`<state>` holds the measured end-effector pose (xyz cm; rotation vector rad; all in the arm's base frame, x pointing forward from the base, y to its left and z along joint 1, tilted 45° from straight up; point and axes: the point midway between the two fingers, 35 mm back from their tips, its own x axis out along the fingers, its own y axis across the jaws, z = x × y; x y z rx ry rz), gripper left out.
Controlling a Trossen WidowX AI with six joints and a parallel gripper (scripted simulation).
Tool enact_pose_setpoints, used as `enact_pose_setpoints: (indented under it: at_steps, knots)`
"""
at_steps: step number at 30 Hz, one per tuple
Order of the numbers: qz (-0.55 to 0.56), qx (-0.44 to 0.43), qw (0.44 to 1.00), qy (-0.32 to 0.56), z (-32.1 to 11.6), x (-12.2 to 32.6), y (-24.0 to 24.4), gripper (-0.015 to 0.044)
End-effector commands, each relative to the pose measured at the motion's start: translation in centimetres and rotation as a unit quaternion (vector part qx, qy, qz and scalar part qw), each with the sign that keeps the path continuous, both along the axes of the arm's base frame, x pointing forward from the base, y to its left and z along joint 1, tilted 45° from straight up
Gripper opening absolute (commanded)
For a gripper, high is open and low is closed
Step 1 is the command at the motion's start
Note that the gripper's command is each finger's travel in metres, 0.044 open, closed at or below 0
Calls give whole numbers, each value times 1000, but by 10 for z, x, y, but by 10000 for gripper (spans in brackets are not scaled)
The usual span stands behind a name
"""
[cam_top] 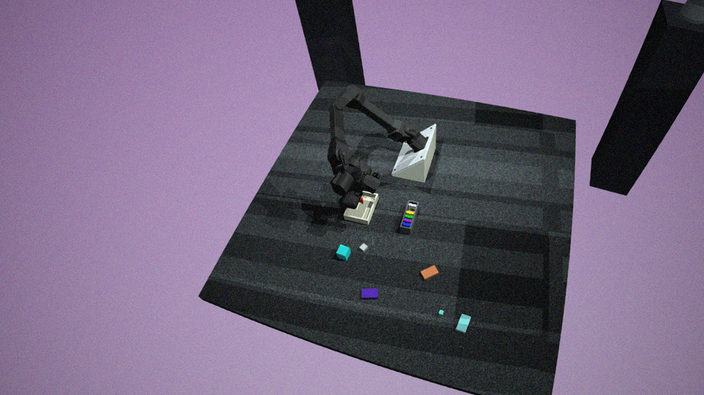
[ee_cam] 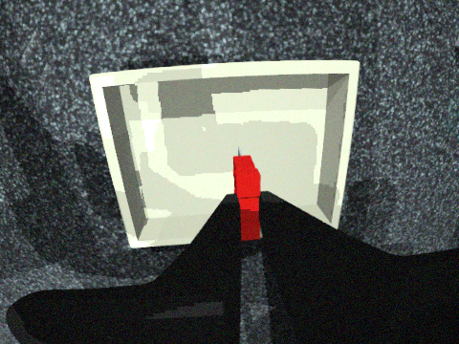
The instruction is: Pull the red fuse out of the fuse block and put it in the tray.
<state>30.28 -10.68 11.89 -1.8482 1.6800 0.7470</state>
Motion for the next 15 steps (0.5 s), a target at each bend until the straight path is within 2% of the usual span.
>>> enact_pose_setpoints:
  at_steps: [1, 8, 15]
  knots:
    - [1, -1, 1000, 4, -7, -1, -5, 0]
    - [1, -1, 1000, 4, -10, -1, -9, 0]
    - [-1, -2, 1000, 1, -7, 0, -8, 184]
